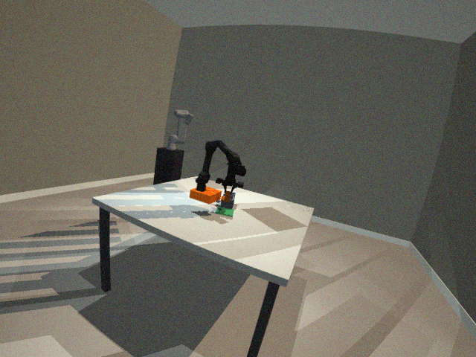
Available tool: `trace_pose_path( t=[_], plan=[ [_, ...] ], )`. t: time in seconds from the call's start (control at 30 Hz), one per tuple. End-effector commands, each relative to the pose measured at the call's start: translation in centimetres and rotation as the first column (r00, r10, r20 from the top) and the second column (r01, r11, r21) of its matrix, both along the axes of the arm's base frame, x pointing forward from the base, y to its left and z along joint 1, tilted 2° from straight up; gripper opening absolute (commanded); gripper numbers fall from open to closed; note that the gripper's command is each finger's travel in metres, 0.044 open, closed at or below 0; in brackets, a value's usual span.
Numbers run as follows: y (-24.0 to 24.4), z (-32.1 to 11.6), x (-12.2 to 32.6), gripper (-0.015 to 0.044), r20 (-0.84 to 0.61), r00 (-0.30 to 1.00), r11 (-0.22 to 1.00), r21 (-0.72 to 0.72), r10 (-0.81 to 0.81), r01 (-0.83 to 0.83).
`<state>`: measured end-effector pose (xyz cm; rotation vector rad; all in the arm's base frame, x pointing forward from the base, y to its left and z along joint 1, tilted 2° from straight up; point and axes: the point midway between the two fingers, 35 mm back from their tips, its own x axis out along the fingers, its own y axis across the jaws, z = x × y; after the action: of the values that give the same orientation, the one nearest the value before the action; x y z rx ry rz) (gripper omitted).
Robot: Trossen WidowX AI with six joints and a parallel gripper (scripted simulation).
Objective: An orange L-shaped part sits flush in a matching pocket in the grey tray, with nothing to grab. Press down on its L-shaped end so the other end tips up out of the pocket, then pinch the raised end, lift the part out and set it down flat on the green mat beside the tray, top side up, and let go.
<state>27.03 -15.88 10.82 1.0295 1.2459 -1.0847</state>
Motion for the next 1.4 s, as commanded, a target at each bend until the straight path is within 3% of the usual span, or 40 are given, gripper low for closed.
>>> trace_pose_path(
  t=[0.0, 1.37],
  plan=[
    [0.0, -0.7, -0.1, 0.0000, -0.003, 1.000, 1.000, 0.004, 0.005, -0.005],
    [-0.2, -5.9, -0.1, 0.0000, -0.003, 1.000, 1.000, 0.004, 0.005, -0.005]
  ],
)
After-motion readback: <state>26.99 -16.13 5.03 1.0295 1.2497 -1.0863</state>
